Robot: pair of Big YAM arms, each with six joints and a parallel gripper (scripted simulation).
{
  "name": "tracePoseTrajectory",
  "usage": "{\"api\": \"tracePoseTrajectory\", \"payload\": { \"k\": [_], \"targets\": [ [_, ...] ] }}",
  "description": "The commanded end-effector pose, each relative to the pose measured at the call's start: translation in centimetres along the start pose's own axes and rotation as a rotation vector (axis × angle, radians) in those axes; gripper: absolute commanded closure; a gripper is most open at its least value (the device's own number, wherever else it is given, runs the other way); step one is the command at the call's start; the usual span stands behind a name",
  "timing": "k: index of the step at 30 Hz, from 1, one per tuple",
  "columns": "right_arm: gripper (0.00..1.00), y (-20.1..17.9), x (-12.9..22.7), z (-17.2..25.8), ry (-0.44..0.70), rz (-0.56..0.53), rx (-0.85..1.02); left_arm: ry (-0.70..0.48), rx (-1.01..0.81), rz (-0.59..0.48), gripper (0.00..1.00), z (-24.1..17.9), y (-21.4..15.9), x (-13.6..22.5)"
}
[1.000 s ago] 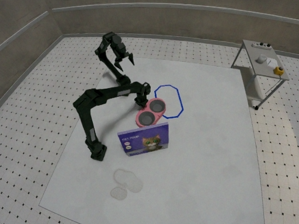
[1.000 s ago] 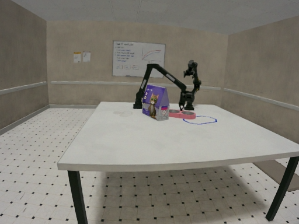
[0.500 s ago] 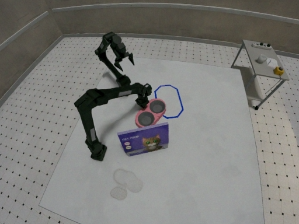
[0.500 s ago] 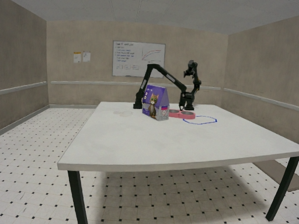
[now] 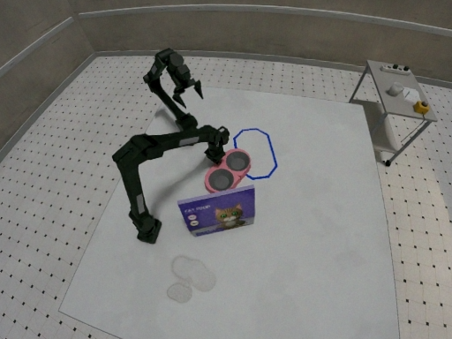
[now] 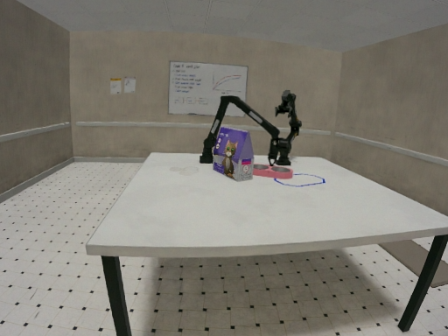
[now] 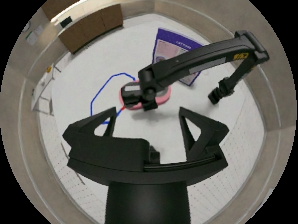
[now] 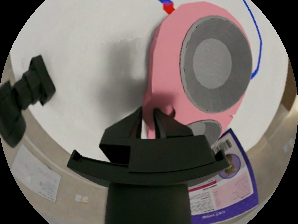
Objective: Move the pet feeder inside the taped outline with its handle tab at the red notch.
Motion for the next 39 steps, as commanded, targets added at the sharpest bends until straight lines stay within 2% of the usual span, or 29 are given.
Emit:
{"api": "tracePoseTrajectory", "payload": {
  "k": [1, 8, 27, 29, 39],
  "targets": [
    [0.9, 1.9, 0.8, 0.3, -0.014, -0.027, 0.073, -0.009, -0.006, -0.021, 0.0, -0.2, 0.7, 0.7],
    [0.9, 3.4, 0.9, -1.6, -0.014, -0.024, 0.197, -0.009, -0.006, -0.021, 0.0, -0.2, 0.7, 0.7],
    [0.9, 4.3, 0.9, -2.2, -0.015, -0.029, 0.191, -0.009, -0.006, -0.021, 0.0, -0.2, 0.7, 0.7],
    [0.9, 3.8, 1.3, -1.5, -0.016, -0.034, 0.201, -0.009, -0.006, -0.021, 0.0, -0.2, 0.7, 0.7],
    [0.9, 6.0, 1.0, -3.7, -0.018, -0.023, 0.334, -0.009, -0.006, -0.021, 0.0, -0.2, 0.7, 0.7]
  ]
}}
Point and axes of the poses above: on each arm, the point where the finger pads meet when closed, its own x axis back along the fingers, its own z axis across the jaws, y = z × x, the point moved 5 cm from there along x, back along the fingers, and after that the axes turned 11 degrees about x, right-handed, at the moved point
